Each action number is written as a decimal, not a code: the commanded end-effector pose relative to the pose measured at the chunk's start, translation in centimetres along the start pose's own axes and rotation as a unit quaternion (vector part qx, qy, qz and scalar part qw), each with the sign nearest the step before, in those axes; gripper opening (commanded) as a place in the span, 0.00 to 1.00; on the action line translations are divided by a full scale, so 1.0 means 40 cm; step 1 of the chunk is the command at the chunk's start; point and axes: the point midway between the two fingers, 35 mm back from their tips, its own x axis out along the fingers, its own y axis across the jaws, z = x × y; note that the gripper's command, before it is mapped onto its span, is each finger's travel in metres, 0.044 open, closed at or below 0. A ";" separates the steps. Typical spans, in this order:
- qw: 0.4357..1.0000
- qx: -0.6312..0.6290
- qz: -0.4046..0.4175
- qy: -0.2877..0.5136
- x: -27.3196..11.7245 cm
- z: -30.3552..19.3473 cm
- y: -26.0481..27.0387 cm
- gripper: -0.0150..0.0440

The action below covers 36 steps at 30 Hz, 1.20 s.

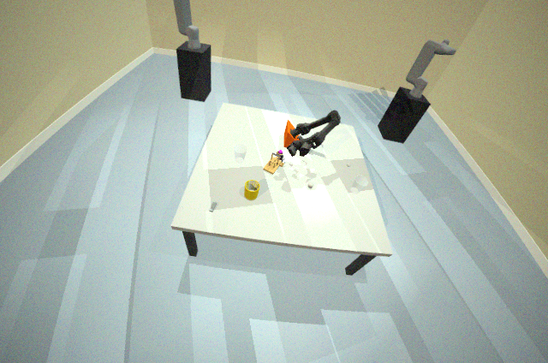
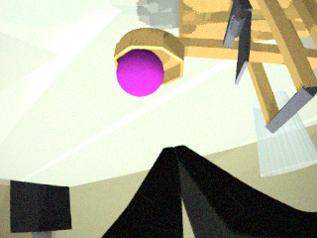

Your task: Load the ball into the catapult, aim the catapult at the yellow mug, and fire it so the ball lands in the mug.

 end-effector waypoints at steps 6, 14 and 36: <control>1.000 -0.007 0.000 0.004 0.016 0.017 0.002 0.25; 1.000 -0.007 0.000 0.004 0.038 0.041 -0.003 0.25; 1.000 -0.007 0.000 0.003 0.101 0.107 -0.006 0.25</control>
